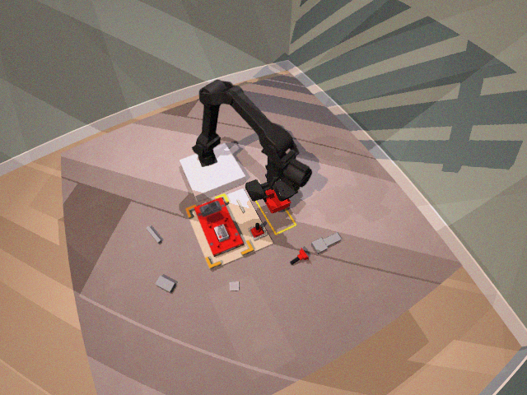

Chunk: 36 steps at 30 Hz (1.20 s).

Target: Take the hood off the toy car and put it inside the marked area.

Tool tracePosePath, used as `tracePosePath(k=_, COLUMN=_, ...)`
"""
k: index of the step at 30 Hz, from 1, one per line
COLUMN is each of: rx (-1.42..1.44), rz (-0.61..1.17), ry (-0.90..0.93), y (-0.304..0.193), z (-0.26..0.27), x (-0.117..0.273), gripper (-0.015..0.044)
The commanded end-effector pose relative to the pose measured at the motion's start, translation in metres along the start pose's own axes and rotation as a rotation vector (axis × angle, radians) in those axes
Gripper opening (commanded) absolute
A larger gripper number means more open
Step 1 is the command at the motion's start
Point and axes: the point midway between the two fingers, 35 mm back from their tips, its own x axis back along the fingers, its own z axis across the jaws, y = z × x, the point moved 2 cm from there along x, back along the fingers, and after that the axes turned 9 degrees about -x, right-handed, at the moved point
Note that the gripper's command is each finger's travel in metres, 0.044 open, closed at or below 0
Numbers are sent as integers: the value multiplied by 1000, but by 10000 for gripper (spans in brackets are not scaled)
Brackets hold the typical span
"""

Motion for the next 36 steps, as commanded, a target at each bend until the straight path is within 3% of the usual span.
tracePosePath(k=1, rx=-3, rz=9, ry=0, y=-1, z=0, x=-7, gripper=0)
tracePosePath(k=36, rx=-3, rz=9, ry=0, y=-2, z=0, x=-36, gripper=0)
